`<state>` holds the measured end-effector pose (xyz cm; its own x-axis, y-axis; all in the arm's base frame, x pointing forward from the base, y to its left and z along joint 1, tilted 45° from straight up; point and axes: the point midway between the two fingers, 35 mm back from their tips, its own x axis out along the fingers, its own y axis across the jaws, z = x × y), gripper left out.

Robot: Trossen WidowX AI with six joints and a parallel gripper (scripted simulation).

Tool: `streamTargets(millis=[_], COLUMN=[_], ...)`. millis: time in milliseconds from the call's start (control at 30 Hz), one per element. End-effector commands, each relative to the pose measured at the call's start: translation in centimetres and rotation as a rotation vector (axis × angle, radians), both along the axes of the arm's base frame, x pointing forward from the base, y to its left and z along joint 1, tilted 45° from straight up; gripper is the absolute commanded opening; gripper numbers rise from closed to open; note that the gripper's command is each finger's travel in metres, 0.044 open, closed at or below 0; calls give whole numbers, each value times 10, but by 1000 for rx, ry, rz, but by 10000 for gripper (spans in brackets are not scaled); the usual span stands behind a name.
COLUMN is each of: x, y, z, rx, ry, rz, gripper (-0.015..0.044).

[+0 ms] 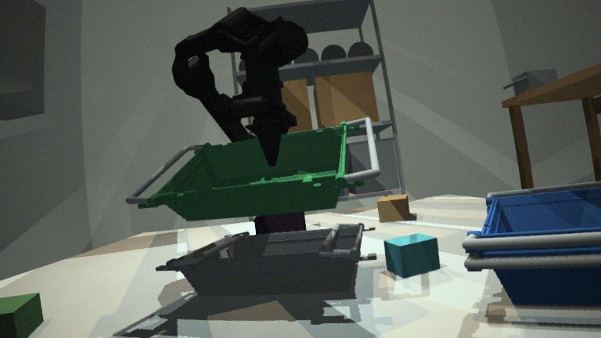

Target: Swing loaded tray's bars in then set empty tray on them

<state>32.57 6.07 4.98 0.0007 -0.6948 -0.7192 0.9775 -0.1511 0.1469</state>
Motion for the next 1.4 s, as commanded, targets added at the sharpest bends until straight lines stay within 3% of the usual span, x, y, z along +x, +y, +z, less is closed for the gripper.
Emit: streamTargets(millis=[0,1367], x=[3,-10], y=[3,-35], z=[-1,-41], rx=[1,-1], ry=[-12,-12], rz=[21,21], gripper=[0,0])
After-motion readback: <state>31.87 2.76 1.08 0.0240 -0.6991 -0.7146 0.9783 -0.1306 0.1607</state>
